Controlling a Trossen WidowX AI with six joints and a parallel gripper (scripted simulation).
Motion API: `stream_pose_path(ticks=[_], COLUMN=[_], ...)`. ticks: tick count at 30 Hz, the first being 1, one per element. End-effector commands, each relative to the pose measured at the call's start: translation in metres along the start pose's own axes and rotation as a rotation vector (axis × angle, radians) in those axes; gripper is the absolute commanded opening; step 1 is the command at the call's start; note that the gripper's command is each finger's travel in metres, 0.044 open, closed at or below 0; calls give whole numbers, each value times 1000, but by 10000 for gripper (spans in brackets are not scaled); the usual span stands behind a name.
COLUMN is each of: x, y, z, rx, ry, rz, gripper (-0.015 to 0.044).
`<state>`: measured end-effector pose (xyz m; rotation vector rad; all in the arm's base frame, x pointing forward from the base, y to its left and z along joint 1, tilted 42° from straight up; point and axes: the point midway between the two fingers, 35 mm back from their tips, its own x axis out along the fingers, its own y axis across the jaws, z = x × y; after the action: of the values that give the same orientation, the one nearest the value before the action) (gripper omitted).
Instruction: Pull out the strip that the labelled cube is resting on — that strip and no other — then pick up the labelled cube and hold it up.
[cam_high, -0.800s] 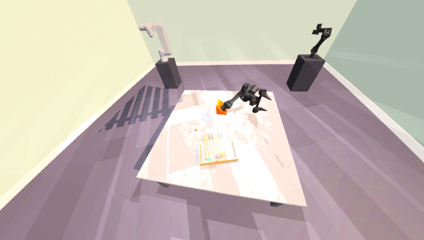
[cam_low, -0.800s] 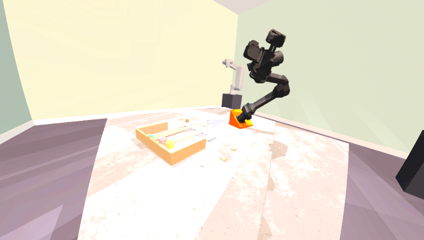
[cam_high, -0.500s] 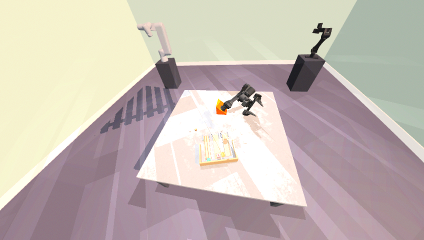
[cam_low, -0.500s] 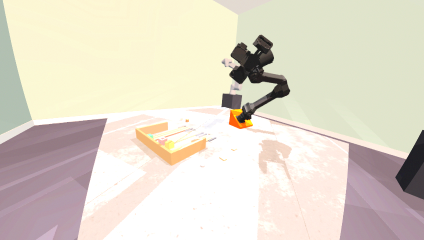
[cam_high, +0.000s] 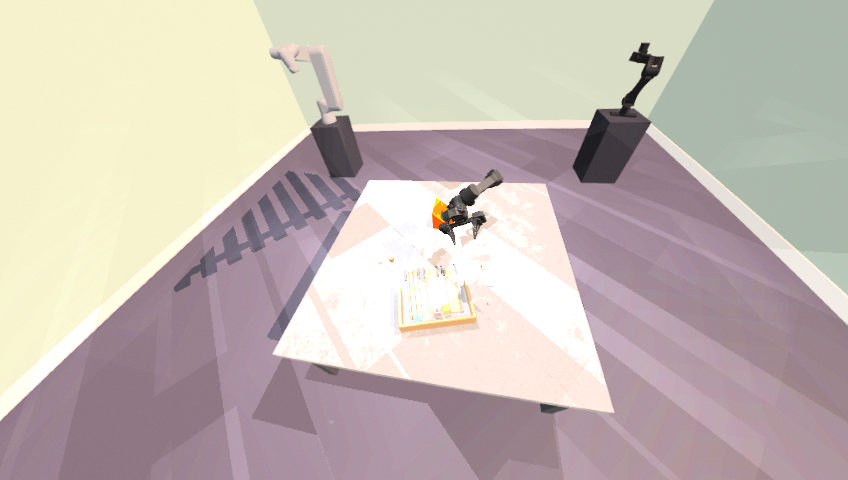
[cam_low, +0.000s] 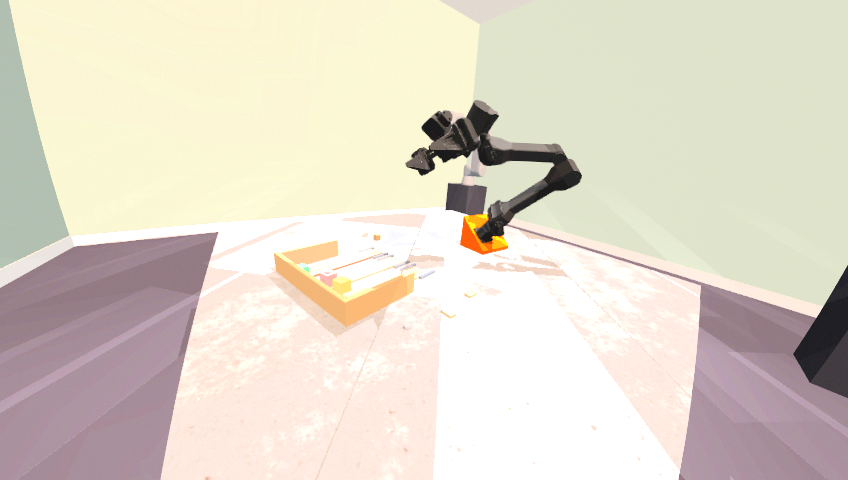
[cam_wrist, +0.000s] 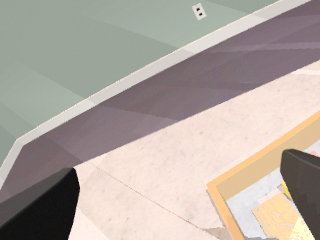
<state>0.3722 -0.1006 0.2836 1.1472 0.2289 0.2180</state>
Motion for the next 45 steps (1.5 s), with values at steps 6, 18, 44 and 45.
stream_pose_path(ticks=[6, 18, 44, 45], x=[-43, -66, -23, -18], y=[-119, -152, -183, -187], z=[-35, -58, -63, -65], rx=[-280, -368, -398, -403], ry=[177, 271, 593, 642], rz=[-241, -273, -340, -344], gripper=[400, 400, 164, 137])
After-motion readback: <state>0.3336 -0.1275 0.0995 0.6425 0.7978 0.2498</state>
